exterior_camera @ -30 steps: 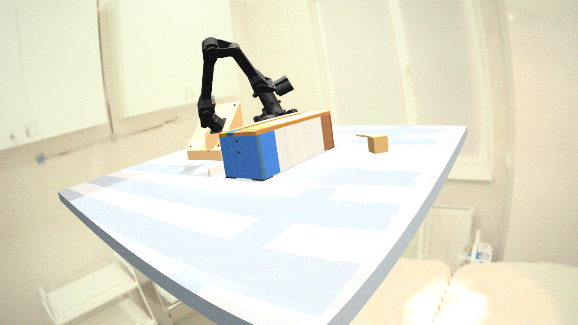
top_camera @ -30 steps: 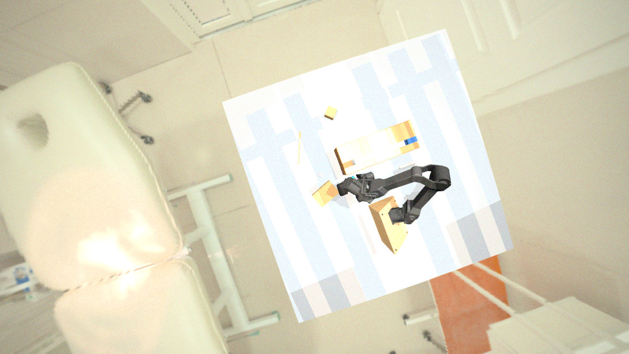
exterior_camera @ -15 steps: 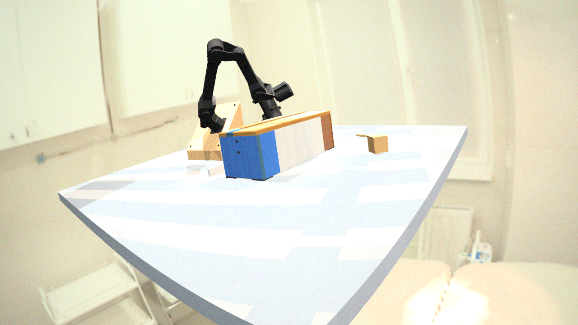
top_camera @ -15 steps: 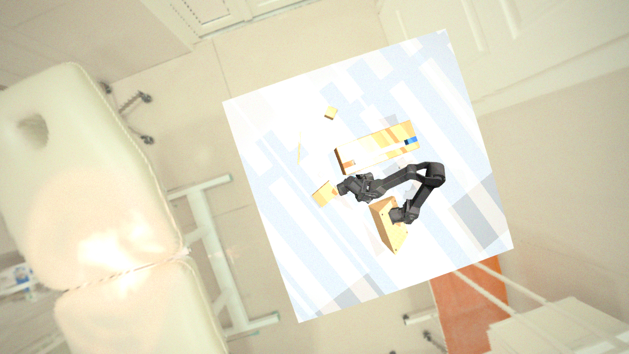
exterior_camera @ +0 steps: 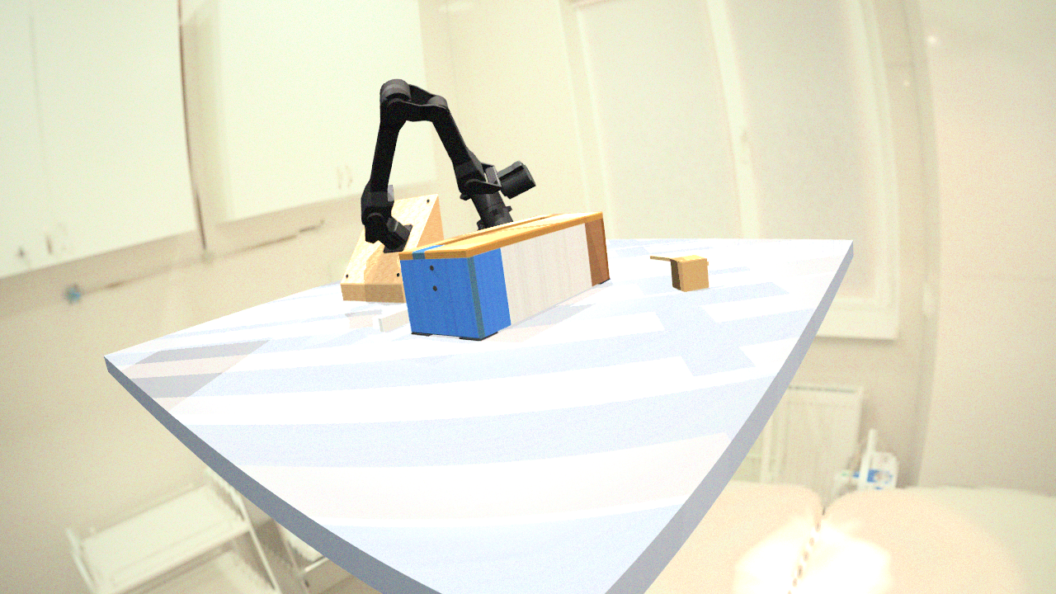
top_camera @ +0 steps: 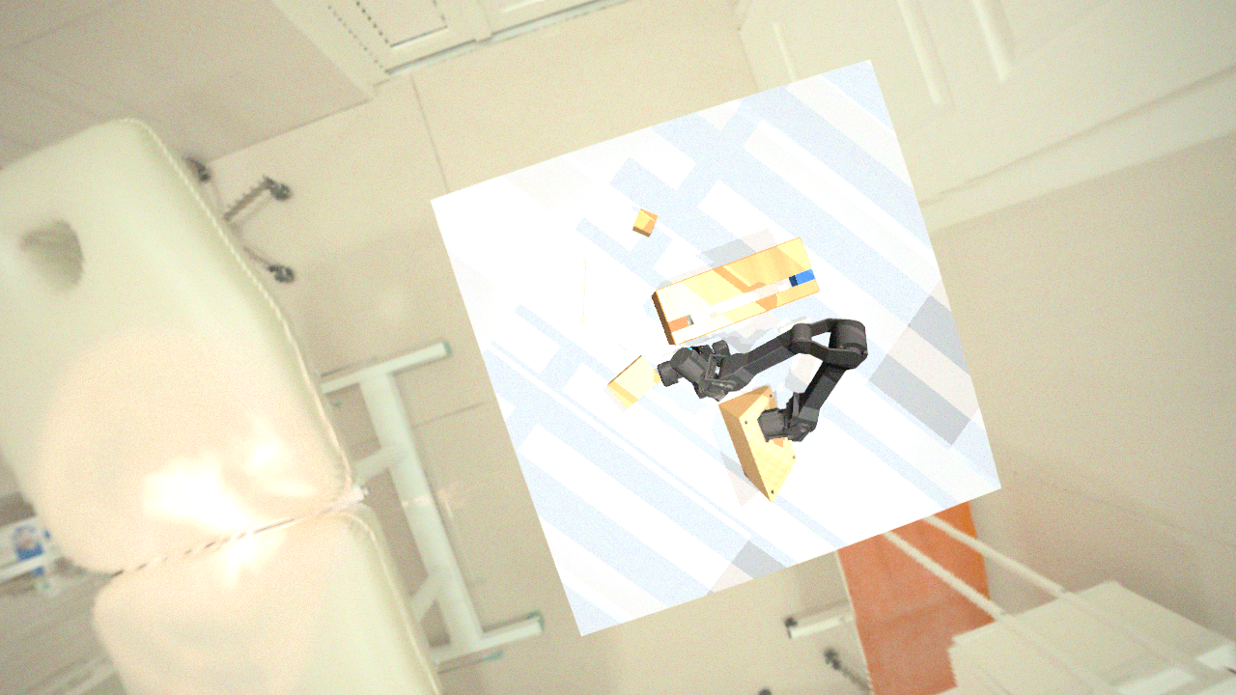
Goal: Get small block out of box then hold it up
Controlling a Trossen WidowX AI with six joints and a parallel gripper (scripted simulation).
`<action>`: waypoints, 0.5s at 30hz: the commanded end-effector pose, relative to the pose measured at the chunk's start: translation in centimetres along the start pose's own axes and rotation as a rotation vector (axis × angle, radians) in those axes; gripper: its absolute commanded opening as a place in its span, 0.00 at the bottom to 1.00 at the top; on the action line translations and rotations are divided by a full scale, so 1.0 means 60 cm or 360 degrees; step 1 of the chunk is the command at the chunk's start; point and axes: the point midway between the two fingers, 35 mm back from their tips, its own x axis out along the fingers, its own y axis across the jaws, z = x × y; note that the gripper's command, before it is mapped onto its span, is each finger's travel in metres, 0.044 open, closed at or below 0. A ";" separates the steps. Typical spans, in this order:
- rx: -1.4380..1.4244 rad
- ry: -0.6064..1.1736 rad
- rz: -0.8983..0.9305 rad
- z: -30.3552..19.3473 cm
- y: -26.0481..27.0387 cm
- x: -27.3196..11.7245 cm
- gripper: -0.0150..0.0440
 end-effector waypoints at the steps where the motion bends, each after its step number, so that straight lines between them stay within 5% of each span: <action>1: 0.0014 0.0013 -0.0009 -0.012 -0.004 -0.016 0.25; 15: 0.0013 0.0012 -0.0017 -0.045 -0.003 -0.095 0.25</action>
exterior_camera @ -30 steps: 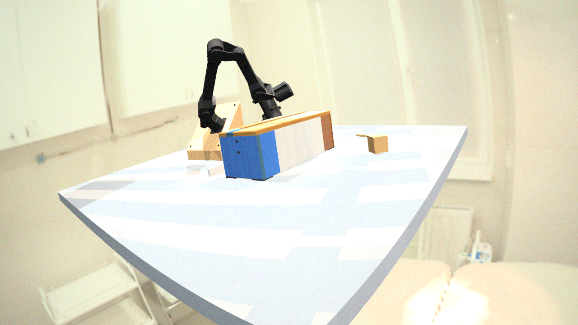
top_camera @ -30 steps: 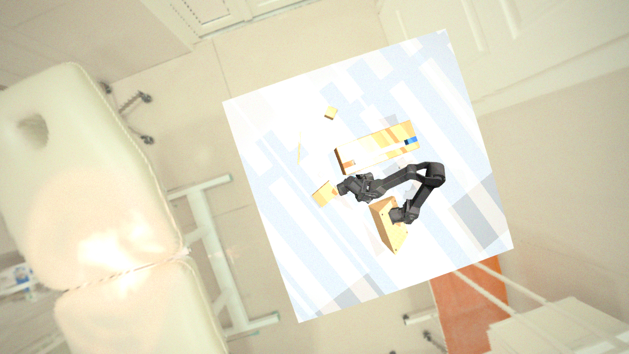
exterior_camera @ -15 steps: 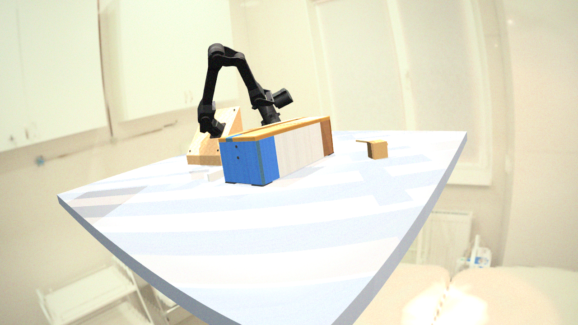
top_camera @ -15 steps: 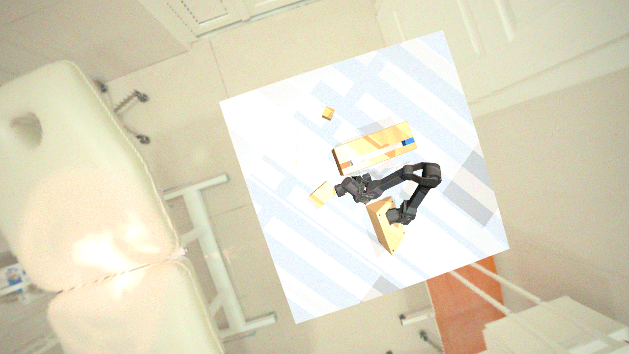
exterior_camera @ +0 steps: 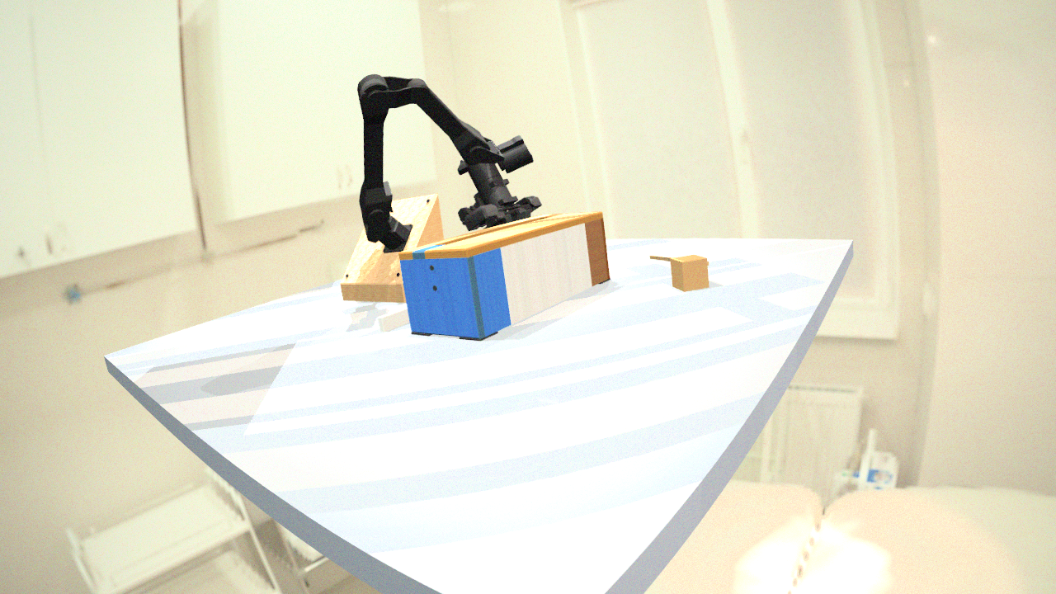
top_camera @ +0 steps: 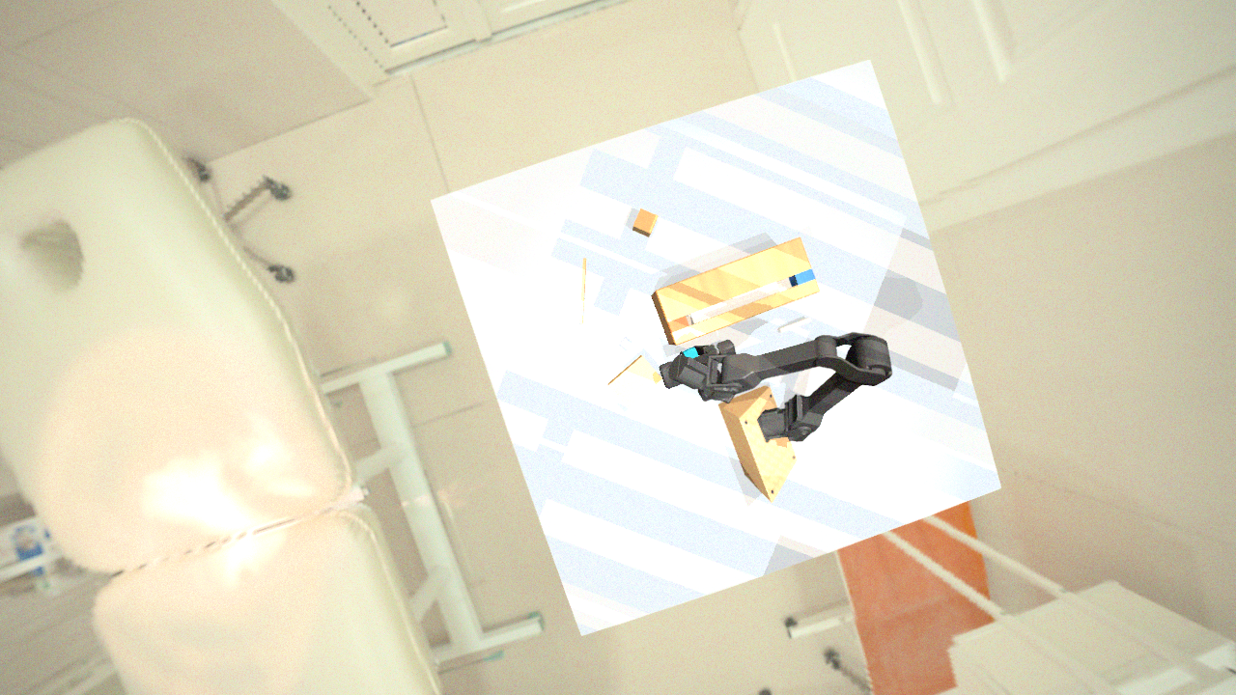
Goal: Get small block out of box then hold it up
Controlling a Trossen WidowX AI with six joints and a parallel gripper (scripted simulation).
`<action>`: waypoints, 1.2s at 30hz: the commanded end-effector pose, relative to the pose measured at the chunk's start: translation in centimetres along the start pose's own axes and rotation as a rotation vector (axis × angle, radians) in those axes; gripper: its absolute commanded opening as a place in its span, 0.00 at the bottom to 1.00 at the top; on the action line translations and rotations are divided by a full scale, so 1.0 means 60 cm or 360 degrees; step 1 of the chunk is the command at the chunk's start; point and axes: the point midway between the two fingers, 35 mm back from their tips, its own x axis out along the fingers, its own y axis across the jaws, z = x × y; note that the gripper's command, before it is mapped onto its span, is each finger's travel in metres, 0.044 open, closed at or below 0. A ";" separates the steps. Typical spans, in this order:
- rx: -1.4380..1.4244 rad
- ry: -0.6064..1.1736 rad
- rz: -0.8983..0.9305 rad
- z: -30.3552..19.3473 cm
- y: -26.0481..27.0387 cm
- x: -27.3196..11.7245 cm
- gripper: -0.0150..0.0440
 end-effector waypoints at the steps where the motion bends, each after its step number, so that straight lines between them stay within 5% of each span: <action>1: -0.0018 0.0001 -0.0022 -0.007 -0.002 -0.014 0.25; 16: -0.0698 0.0131 -0.0355 -0.068 -0.023 -0.161 0.25; 36: -0.0706 0.0134 -0.0359 -0.069 -0.023 -0.163 0.25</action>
